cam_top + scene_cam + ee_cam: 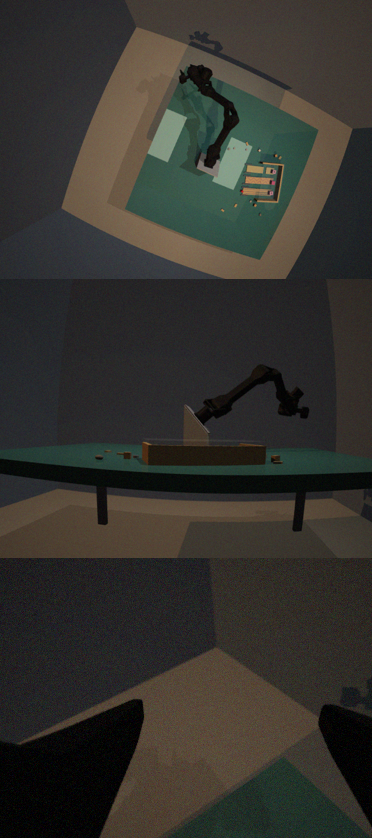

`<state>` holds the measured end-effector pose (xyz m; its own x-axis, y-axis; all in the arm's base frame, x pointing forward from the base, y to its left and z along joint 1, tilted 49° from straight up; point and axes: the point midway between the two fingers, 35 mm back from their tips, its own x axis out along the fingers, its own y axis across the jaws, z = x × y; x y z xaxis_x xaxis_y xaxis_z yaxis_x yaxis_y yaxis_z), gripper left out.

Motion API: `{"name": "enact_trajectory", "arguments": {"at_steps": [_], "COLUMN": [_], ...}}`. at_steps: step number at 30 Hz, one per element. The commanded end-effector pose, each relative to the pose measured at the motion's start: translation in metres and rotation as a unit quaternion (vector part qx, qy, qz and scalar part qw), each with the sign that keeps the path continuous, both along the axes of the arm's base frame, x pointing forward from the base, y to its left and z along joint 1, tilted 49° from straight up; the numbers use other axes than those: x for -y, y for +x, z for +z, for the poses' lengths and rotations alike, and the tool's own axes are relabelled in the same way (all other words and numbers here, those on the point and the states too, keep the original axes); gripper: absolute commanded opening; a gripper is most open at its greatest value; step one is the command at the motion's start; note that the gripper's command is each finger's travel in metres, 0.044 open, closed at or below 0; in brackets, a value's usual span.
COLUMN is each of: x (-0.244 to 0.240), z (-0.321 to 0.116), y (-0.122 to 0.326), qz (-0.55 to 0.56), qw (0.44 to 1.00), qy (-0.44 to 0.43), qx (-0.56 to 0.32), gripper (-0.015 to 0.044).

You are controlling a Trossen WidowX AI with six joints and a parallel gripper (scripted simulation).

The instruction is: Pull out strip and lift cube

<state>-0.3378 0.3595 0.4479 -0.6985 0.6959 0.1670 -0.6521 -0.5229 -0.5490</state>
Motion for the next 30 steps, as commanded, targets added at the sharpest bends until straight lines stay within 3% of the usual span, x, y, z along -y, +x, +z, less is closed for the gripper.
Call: {"name": "enact_trajectory", "arguments": {"at_steps": [1,9,16,26,30], "x": [-0.031,-0.088,-0.107,-0.081,-0.061], "z": [-0.009,-0.024,-0.035,-0.032,-0.055], "y": [0.043,0.173,0.297,0.459,0.515], "qz": [-0.041,-0.154,-0.260,-0.417,-0.460], "qw": [0.999,0.984,0.957,0.901,0.878], "qy": [-0.023,-0.064,-0.081,-0.056,-0.073], "qx": [-0.014,-0.062,-0.099,-0.107,-0.114], "gripper": [0.0400,0.0400,0.0400,0.0400,0.0400]}}
